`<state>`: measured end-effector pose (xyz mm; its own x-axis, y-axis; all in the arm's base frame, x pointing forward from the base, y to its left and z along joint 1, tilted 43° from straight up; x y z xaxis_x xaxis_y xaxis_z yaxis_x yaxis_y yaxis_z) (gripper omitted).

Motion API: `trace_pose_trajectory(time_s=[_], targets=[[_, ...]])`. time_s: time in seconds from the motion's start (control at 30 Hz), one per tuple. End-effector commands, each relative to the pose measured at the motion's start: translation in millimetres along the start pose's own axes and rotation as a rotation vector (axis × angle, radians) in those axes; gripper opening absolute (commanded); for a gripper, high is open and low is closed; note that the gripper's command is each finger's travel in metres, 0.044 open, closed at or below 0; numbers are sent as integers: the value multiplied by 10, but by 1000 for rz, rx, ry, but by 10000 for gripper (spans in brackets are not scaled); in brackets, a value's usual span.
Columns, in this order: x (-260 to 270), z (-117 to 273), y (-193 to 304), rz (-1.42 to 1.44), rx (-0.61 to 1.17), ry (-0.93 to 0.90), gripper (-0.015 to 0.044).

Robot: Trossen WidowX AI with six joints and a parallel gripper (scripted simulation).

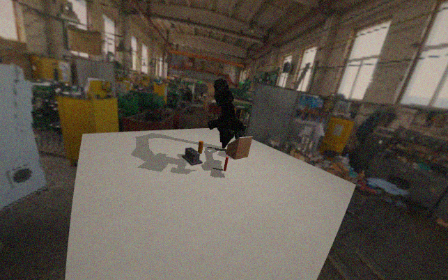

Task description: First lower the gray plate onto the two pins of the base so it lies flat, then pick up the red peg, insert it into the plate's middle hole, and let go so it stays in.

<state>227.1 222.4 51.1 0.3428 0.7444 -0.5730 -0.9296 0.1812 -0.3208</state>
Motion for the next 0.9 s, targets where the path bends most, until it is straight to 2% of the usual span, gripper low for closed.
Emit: trace_pose_trajectory(time_s=[0.0, 0.47, 0.6, 0.87], targets=[[86, -68, 413, -523, -2, 17, 440], [103, -68, 375, -524, -2, 17, 440], [99, -315, 375, -524, -2, 17, 440], [94, -487, 375, -524, -3, 17, 440]])
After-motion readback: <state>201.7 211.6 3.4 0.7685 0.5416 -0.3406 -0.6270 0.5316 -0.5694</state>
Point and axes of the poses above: the point midway between the two fingers, 35 mm back from their tips, its own z axis back along the fingers, its own x axis across the jaws, y = z × x, the point moved 9 cm from there along z, back along the fingers, and after that the axes turned 5 degrees about z, right-handed, at the moved point
